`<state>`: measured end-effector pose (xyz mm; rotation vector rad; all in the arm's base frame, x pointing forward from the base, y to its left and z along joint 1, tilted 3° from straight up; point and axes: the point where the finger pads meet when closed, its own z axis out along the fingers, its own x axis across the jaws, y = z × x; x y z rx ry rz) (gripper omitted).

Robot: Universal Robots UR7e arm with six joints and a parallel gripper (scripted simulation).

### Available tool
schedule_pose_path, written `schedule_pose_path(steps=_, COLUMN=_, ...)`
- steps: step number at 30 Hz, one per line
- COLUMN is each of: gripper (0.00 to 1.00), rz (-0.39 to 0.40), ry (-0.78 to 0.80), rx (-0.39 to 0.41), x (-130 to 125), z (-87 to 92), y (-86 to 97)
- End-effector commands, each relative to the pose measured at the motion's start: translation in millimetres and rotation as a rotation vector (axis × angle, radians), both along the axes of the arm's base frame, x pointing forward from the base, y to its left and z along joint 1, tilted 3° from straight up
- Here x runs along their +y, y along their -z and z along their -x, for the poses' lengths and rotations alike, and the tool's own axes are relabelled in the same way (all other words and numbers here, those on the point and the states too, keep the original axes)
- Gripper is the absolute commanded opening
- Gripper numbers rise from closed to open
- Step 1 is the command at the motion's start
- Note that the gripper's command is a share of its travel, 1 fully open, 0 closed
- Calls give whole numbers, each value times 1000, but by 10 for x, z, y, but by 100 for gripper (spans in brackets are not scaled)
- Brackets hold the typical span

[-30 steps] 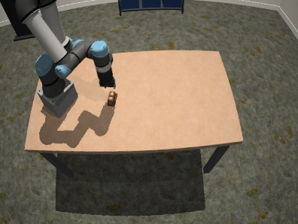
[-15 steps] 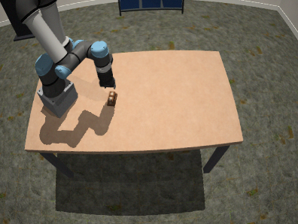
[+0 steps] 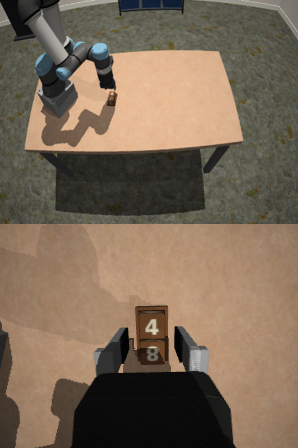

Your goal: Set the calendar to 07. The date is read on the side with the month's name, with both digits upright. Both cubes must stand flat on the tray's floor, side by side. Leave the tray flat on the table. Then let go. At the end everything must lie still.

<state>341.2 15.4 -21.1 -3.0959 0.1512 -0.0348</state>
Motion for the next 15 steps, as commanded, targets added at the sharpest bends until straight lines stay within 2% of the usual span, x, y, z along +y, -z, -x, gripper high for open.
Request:
schedule_pose_path(steps=1, gripper=90, rz=0, ry=0, rx=-1, x=3, z=-5, y=77)
schedule_pose_path(steps=15, gripper=90, rz=0, ry=0, rx=-1, x=13, z=-11, y=259)
